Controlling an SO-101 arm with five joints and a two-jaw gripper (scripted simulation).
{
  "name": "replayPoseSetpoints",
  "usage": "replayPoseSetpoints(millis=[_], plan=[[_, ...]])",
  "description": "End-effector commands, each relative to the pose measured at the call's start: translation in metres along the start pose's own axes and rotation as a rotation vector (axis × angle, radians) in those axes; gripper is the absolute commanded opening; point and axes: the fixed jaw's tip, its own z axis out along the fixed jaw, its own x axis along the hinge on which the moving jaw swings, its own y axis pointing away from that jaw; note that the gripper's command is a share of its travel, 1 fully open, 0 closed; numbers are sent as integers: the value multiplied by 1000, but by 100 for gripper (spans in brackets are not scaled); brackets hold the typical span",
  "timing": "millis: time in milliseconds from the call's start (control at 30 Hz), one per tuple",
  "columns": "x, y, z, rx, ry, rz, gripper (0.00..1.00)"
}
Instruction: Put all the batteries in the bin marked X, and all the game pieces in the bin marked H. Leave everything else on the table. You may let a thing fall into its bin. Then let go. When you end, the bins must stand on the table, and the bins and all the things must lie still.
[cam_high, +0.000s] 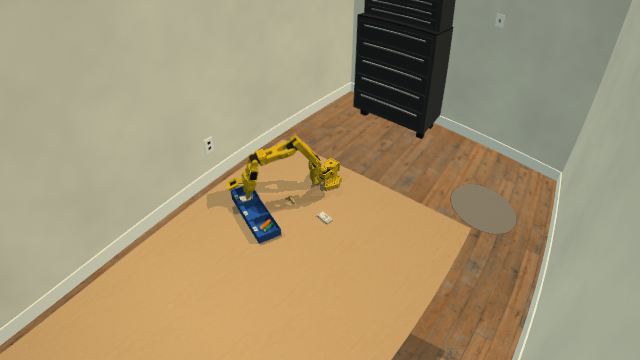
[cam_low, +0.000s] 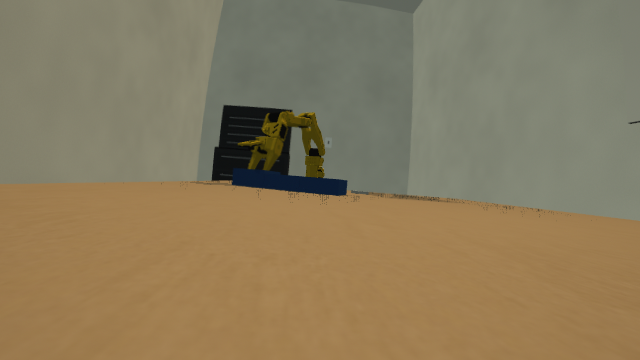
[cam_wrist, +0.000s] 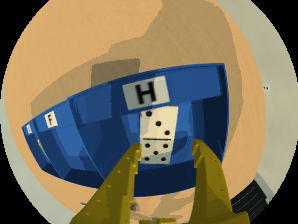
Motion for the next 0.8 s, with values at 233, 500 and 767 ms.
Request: replayPoseSetpoints(millis=[233, 500, 767], plan=[[-12, -3, -27, 1, -72, 3, 23], [-13, -3, -45, 1, -72, 3, 23], [-11, -3, -62, 1, -72, 3, 23]])
